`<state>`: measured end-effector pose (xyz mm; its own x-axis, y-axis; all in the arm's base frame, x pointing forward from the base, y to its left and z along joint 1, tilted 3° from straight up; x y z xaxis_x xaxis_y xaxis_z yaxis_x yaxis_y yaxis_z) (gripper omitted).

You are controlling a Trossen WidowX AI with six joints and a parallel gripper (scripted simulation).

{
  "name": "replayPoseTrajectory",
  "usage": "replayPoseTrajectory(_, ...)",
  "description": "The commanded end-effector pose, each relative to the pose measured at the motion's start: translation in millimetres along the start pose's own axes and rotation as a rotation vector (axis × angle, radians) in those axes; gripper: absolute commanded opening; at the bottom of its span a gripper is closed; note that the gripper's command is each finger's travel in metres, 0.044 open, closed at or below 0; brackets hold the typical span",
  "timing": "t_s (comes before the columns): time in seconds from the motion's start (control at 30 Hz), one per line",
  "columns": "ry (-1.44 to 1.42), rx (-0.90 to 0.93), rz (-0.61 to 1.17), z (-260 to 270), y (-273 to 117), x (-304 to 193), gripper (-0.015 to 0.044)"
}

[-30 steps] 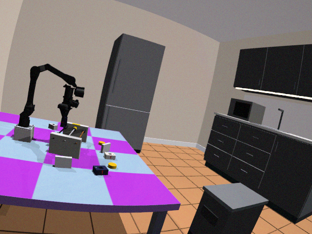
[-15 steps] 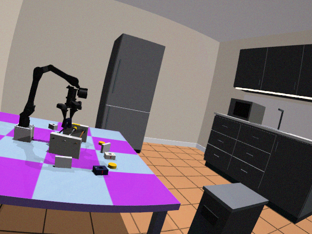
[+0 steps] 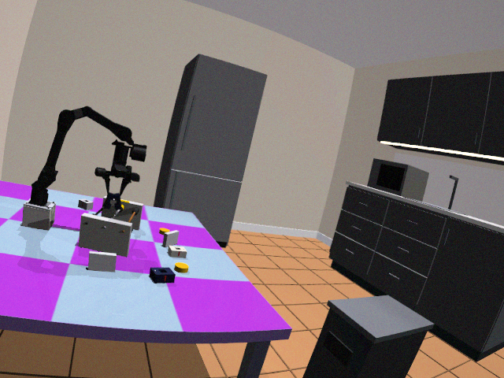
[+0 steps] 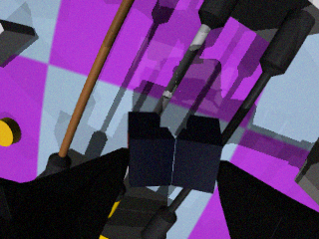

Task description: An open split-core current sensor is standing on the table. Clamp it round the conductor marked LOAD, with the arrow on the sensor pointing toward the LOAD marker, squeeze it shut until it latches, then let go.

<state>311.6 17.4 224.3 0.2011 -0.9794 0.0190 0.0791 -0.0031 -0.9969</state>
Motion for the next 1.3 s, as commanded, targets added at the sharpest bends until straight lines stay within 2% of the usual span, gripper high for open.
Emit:
replayPoseTrajectory(0.0,0.151,0.000,0.005,6.5,2.3,2.7,0.0000)
replayPoseTrajectory(0.23,0.381,0.000,0.005,14.9,5.0,7.2,0.0000)
replayPoseTrajectory(1.27,0.387,0.000,0.005,15.9,47.6,7.2,0.0000)
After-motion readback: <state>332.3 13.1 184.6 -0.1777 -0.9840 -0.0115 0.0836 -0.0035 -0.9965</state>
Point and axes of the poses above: the point midway between the two fingers, 35 mm back from their tips, its own y axis out along the fingers, its own z axis across the jaws, x = y × z, the point moved 8 cm from there along -y, back along the fingers, and after that the axes turned 3 degrees about y, right-handed, at the moved point
